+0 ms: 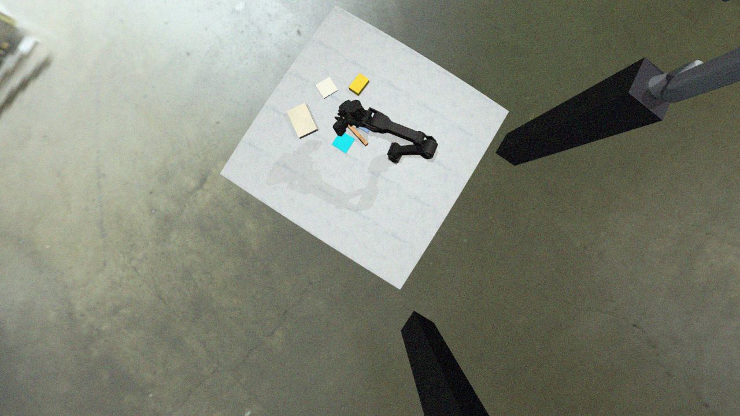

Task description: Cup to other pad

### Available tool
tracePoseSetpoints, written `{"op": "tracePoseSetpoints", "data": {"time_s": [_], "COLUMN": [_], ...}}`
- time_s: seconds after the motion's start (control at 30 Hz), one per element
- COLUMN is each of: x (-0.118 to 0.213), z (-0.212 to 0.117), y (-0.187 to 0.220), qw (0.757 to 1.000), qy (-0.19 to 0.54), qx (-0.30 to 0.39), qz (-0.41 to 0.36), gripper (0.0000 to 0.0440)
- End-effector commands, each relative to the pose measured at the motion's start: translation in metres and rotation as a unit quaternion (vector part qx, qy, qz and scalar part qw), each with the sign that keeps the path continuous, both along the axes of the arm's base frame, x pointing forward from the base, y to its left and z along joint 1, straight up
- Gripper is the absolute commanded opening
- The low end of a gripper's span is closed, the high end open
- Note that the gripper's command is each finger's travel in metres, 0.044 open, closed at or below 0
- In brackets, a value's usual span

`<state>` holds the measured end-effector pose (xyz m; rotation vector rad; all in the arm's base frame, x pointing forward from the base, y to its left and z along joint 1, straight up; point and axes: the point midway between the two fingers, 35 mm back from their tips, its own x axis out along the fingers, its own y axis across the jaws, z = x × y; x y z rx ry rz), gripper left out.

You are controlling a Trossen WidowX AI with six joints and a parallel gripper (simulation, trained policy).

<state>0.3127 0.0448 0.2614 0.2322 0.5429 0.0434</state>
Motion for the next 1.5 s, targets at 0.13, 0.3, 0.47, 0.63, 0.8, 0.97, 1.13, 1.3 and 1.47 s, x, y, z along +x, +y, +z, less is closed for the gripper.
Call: {"op": "tracePoseSetpoints", "data": {"time_s": [0.13,0.3,0.47,0.63,0.8,0.97,1.13,1.3,1.47], "x": [-0.003,-0.006,-0.009,-0.013,-0.017,-0.022,-0.026,-0.029,-0.033], "z": [-0.010,-0.016,-0.022,-0.028,-0.034,-0.038,-0.043,-0.048,-0.055], "y": [0.004,0.005,0.005,0.003,0.001,-0.002,-0.007,-0.012,-0.019], "qw": [0.998,0.994,0.989,0.982,0.974,0.964,0.953,0.941,0.927], "qy": [0.067,0.107,0.147,0.186,0.225,0.262,0.299,0.334,0.368], "qx": [0.006,0.003,-0.003,-0.011,-0.021,-0.031,-0.043,-0.055,-0.068], "qz": [-0.007,-0.010,-0.013,-0.015,-0.017,-0.018,-0.018,-0.017,-0.015], "gripper": [0.0098,0.0104,0.0118,0.0126,0.0130,0.0133,0.0133,0.0128,0.0119]}}
